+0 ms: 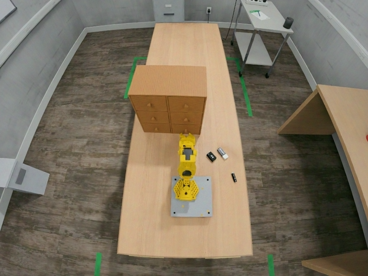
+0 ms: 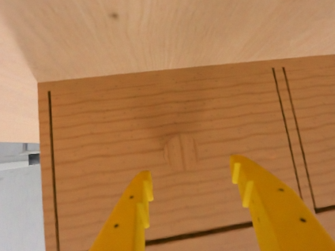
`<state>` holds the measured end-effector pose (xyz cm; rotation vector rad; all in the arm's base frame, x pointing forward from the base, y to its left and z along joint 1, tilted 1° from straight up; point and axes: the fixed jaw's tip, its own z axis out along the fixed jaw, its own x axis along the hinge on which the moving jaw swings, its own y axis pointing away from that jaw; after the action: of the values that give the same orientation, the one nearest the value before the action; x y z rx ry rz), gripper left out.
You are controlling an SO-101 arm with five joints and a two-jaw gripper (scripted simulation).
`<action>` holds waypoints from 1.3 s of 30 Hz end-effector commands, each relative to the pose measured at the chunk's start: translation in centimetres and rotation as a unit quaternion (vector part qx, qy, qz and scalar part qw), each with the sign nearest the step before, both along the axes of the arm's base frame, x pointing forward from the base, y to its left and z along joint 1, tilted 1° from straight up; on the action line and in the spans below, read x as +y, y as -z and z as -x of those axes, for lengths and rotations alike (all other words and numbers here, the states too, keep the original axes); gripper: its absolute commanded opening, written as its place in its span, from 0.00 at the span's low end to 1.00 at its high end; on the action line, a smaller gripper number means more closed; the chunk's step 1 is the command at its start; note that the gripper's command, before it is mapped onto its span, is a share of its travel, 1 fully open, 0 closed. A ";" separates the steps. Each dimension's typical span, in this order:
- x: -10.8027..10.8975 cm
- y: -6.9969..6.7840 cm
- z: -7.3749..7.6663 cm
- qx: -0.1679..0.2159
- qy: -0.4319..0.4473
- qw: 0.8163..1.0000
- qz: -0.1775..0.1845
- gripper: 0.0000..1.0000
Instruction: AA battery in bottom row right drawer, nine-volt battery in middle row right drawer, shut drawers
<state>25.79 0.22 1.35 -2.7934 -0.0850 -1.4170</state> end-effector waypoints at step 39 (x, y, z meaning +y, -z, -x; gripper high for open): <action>-0.1 0.8 -1.8 -0.007 0.002 1.000 0.000 0.21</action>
<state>27.35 0.28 0.48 -2.7888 -0.0849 -1.4259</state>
